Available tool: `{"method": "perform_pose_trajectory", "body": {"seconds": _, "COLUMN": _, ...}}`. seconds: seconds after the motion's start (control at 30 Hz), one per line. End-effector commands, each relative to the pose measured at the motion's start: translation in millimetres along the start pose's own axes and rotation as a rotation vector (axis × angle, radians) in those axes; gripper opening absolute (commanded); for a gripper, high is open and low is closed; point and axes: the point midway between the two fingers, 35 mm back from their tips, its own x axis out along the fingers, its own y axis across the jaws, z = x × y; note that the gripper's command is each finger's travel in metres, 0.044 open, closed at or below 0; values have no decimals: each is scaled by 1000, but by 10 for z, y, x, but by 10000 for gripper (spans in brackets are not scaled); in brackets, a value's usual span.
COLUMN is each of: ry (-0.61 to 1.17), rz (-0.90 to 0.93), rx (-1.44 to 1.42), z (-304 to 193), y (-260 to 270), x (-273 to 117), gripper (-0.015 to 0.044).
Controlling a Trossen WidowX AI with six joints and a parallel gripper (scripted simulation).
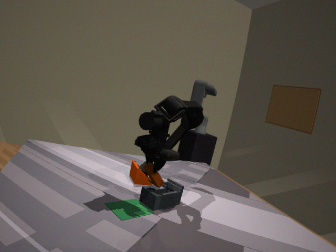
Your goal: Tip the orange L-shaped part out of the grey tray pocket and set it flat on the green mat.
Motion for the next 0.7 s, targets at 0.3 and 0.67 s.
{"method": "perform_pose_trajectory", "body": {"seconds": 0.3, "ry": -8, "rz": -1, "rx": -7, "z": 581, "y": -57, "x": -13, "gripper": 0}}
{"method": "perform_pose_trajectory", "body": {"seconds": 0.67, "ry": -10, "rz": -1, "rx": -8, "z": 793, "y": -84, "x": 0, "gripper": 0}}
